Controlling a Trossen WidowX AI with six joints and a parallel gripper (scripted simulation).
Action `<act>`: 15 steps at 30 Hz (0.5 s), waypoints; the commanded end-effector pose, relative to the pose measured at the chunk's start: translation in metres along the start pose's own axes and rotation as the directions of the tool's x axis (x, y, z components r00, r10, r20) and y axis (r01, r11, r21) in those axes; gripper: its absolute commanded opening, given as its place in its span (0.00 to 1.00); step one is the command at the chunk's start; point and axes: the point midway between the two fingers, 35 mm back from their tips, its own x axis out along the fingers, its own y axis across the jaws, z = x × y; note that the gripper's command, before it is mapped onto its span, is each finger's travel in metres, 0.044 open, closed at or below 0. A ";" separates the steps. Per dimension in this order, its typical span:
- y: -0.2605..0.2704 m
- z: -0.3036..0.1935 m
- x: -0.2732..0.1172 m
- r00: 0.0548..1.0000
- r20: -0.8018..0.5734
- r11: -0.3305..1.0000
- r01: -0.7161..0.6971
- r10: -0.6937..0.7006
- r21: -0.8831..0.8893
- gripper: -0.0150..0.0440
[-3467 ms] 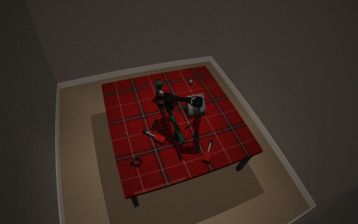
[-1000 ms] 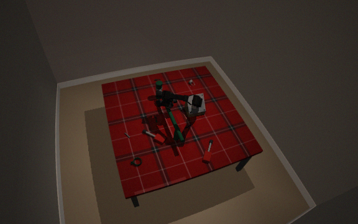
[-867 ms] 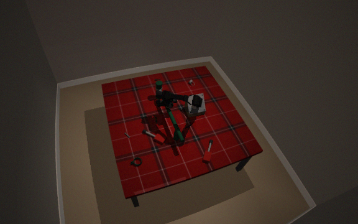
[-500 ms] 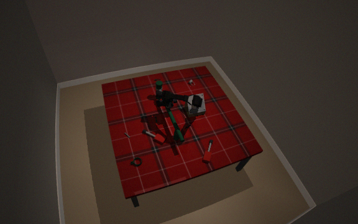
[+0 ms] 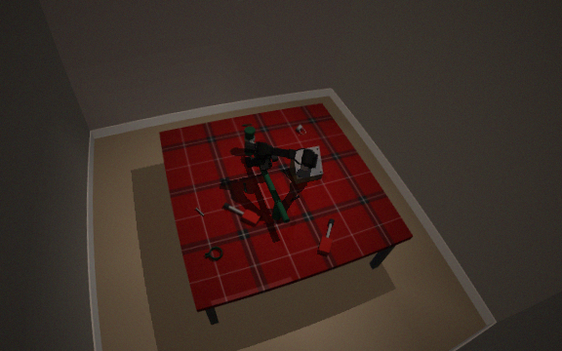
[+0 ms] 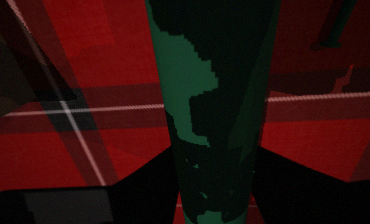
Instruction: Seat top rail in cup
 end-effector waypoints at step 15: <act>0.000 -0.002 -0.002 1.000 -0.007 1.000 0.001 -0.001 0.000 0.25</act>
